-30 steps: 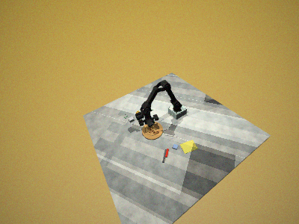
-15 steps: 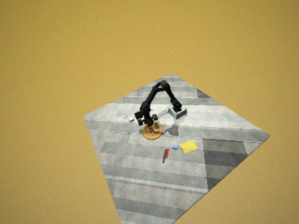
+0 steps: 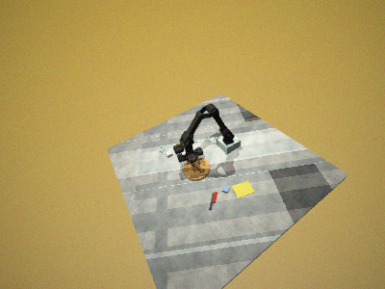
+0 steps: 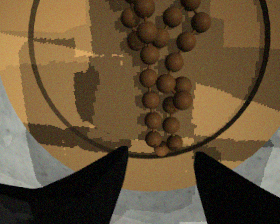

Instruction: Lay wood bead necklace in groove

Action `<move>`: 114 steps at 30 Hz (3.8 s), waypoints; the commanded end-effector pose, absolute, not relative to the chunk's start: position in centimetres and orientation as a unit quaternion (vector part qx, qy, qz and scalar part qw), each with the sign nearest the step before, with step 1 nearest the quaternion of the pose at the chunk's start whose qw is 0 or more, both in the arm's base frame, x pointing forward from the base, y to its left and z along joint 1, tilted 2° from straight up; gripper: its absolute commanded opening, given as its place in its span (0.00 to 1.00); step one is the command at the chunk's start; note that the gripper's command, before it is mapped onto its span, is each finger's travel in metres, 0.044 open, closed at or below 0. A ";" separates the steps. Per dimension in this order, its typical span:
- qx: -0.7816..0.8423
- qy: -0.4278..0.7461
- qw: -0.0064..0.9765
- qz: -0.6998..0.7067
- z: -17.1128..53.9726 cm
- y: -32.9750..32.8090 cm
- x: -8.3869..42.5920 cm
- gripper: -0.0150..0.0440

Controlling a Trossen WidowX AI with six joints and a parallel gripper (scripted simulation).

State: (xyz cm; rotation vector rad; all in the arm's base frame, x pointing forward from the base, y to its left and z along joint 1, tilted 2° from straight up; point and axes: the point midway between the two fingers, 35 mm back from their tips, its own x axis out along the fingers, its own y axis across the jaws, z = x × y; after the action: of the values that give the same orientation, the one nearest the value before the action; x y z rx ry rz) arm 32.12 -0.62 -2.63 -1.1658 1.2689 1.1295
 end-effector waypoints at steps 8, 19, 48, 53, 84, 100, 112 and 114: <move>-0.483 0.528 0.513 0.474 -2.2 -0.6 32.0 1.00; -0.483 0.527 0.513 0.475 -2.2 -0.6 32.0 1.00; -0.452 0.551 0.541 0.446 -0.7 8.1 33.7 0.46; -0.455 0.548 0.541 0.447 0.0 8.0 33.8 0.46; -0.454 0.549 0.541 0.446 -2.9 8.0 33.9 0.25; -0.454 0.549 0.541 0.446 -2.9 8.0 33.9 0.25; -0.454 0.549 0.541 0.446 -2.9 8.0 33.9 0.25; -0.454 0.549 0.541 0.446 -2.9 8.0 33.9 0.25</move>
State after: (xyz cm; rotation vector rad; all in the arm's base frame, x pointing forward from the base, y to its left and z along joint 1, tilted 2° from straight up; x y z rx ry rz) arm 33.87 8.05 -2.91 -1.0789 1.3053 1.0596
